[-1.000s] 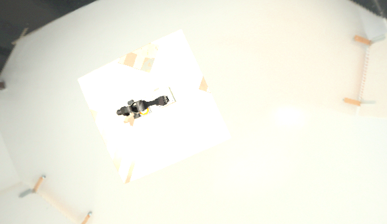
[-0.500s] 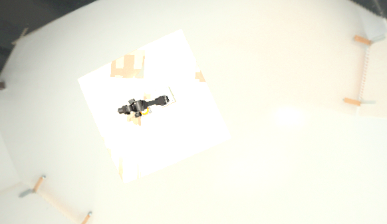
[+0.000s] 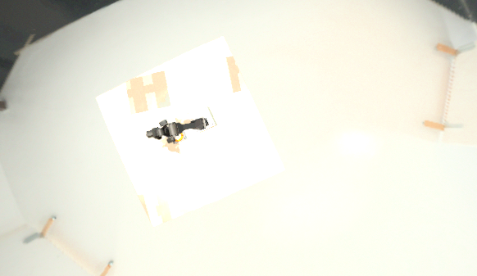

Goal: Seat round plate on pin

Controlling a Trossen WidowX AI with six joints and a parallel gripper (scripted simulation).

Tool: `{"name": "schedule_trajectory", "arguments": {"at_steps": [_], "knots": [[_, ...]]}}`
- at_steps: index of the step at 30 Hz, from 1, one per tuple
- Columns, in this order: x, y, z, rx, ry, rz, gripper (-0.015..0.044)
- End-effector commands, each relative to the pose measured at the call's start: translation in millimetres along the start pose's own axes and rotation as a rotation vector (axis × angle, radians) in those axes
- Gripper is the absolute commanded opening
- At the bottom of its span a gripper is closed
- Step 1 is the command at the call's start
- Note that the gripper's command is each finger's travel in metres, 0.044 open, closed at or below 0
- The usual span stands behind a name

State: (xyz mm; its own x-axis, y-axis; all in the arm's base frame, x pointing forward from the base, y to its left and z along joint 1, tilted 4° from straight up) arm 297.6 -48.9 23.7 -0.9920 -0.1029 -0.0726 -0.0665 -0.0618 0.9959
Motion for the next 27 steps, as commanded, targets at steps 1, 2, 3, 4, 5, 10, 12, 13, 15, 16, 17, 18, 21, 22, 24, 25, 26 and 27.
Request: {"name": "schedule_trajectory", "arguments": {"at_steps": [1,2,3,4,5,10,12,13,15,16,17,18,21,22,24,25,26,27], "knots": [[6,-2,-1,-0.001,0.003,0.010,0.0000],[6,-2,-1,-0.001,0.003,0.011,0.0000],[7,-2,-1,-0.001,0.003,0.011,0.0000],[7,-1,-1,-0.001,0.003,0.011,0.0000],[8,-1,-1,-0.001,0.003,0.011,0.0000],[11,-1,-2,-0.001,0.003,0.011,0.0000],[12,-2,-2,-0.001,0.003,0.011,0.0000],[13,-2,-2,-0.001,0.003,0.011,0.0000],[13,-1,-3,-0.001,0.003,0.011,0.0000],[13,2,-3,0.000,0.003,0.011,0.0000],[13,6,-3,0.000,0.003,0.011,0.0000],[12,12,-3,0.000,0.003,0.011,0.0000],[13,27,-3,0.000,0.003,0.011,0.0000],[13,32,-2,0.000,0.003,0.011,0.0000],[15,41,-2,0.000,0.003,0.011,0.0000],[15,44,-2,0.000,0.003,0.011,0.0000],[15,46,-2,0.000,0.003,0.011,0.0000],[15,47,-2,0.000,0.003,0.011,0.0000]]}}
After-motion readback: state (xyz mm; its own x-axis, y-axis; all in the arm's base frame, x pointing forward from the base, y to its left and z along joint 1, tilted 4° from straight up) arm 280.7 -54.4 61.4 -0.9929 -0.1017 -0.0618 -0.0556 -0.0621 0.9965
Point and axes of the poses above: the point midway between the two fingers, 35 mm back from their tips, its own y axis back along the fingers, its own z axis across the jaws, x = y × z, the point moved 4 cm from there along y, back along the fingers, and after that the axes turned 4 degrees about y, right-handed, at the moved point
